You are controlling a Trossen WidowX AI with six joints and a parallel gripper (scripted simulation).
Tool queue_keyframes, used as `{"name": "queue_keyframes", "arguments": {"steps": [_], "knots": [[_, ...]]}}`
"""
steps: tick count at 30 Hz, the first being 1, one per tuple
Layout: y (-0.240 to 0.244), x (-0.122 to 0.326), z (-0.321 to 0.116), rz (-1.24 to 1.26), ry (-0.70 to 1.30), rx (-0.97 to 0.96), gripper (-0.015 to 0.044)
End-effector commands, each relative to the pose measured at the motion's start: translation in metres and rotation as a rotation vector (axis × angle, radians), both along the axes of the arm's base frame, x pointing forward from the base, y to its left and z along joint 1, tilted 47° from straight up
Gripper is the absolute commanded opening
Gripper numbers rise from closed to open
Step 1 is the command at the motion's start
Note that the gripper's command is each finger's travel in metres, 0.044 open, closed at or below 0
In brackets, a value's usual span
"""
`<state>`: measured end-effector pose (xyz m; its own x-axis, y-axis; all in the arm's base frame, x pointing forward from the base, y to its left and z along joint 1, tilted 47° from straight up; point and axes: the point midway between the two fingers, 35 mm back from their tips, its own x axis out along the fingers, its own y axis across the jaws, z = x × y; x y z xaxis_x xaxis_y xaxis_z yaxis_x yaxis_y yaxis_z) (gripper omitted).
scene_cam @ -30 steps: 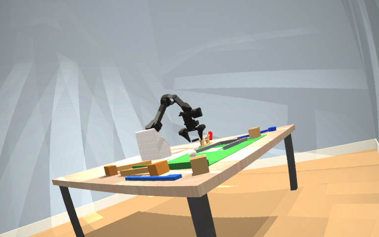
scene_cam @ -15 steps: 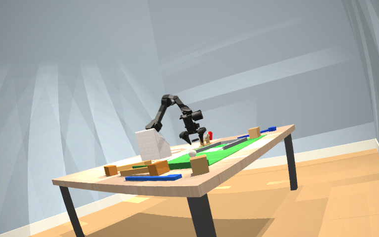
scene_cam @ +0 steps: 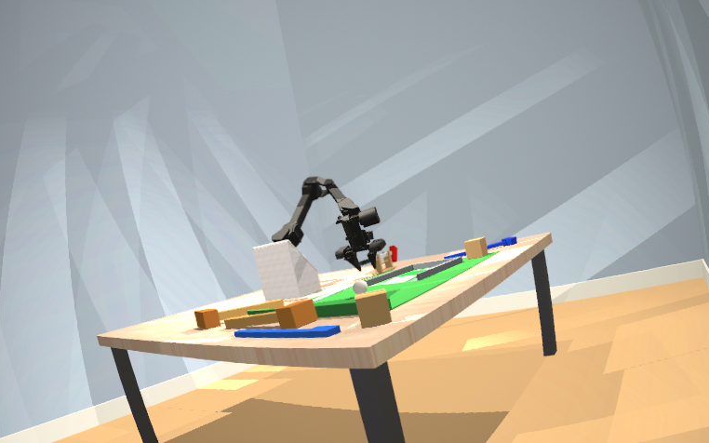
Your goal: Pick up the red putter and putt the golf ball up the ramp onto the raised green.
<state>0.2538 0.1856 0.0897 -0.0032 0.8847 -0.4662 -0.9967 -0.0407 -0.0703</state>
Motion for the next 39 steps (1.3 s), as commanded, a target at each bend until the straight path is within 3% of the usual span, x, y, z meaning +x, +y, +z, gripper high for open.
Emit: {"name": "queue_keyframes", "arguments": {"steps": [1,7,10,39], "knots": [[0.000,0.000,0.000,0.000,-0.001,0.000,0.0177],[0.000,0.000,0.000,0.000,-0.001,0.000,0.0020],[0.000,0.000,0.000,0.000,-0.001,0.000,0.0000],[-0.069,0.000,0.063,0.001,0.002,-0.008,0.0000]]}}
